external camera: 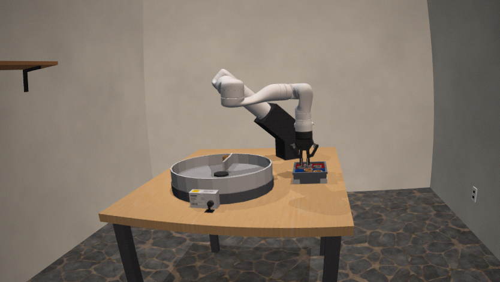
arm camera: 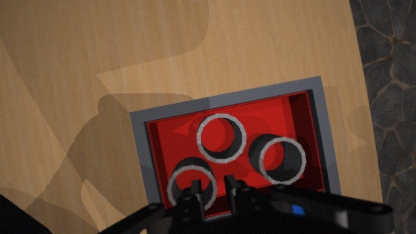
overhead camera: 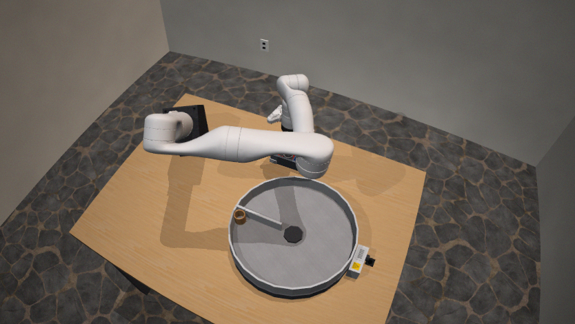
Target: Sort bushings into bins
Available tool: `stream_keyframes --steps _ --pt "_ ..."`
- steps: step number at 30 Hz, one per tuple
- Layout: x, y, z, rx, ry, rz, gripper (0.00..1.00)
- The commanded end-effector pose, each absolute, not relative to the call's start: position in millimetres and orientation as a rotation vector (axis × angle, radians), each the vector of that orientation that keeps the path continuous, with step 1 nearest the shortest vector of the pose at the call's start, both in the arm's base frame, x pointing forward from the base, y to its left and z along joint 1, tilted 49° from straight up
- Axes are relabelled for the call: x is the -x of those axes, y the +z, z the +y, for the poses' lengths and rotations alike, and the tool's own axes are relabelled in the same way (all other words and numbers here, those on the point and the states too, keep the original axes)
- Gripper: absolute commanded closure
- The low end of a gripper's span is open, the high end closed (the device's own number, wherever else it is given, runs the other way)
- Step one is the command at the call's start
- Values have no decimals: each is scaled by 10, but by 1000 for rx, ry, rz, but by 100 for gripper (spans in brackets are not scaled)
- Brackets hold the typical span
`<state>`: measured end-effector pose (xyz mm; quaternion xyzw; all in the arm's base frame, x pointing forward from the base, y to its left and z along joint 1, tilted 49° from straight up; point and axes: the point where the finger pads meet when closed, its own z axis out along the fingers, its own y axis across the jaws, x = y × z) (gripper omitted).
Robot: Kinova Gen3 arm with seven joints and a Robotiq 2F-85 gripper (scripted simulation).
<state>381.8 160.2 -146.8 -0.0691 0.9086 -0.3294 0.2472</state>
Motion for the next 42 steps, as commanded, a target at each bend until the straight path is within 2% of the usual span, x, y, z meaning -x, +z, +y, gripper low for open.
stream_keyframes --steps 1,11,24,42 --pt "-3779 -1419 1616 182 -902 2477 81" --pt "-3767 -1406 1622 180 -903 2477 81" --pt "-3221 -670 2288 181 -904 2477 81" --pt "-3223 -684 2289 198 -902 2478 81"
